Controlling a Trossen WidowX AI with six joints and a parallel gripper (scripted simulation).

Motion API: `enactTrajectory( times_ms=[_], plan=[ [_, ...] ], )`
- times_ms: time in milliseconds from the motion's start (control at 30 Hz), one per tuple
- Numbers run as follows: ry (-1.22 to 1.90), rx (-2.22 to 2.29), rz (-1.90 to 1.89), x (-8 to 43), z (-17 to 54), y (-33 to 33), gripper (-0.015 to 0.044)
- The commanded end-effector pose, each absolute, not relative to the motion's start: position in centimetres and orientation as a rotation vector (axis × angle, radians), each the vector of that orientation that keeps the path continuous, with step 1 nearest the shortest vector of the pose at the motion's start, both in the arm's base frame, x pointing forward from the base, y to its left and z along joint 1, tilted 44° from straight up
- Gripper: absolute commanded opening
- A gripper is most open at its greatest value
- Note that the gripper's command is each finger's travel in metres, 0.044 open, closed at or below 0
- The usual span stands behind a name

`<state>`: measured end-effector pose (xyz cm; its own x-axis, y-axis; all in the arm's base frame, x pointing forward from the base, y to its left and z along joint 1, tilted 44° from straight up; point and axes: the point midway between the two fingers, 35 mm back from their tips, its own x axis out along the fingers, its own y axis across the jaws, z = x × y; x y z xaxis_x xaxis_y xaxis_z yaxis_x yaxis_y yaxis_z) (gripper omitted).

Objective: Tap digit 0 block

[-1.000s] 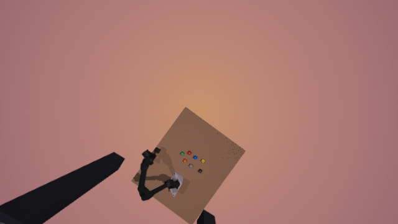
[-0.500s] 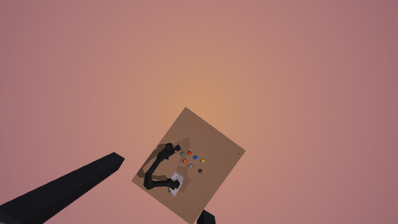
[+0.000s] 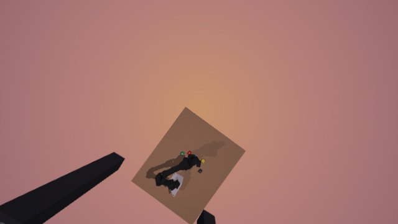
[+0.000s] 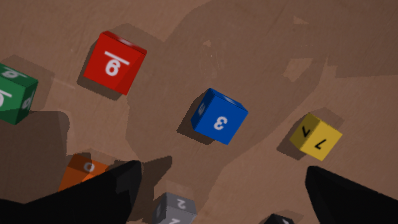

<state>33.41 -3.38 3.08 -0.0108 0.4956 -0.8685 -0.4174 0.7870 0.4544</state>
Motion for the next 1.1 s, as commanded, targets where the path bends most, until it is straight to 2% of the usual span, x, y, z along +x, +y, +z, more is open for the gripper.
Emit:
enactTrajectory(
  times_ms=[0, 200, 367, 1067],
  plan=[
    [1.473, 0.229, 0.655, 31.2, 0.1, -8.6, 0.0400],
    [1.508, 0.494, 0.563, 26.2, -3.7, -15.1, 0.0400],
    [1.502, 0.634, 0.526, 23.2, -5.4, -17.5, 0.0400],
    [1.502, 0.640, 0.525, 23.1, -5.3, -17.5, 0.0400]
  ],
)
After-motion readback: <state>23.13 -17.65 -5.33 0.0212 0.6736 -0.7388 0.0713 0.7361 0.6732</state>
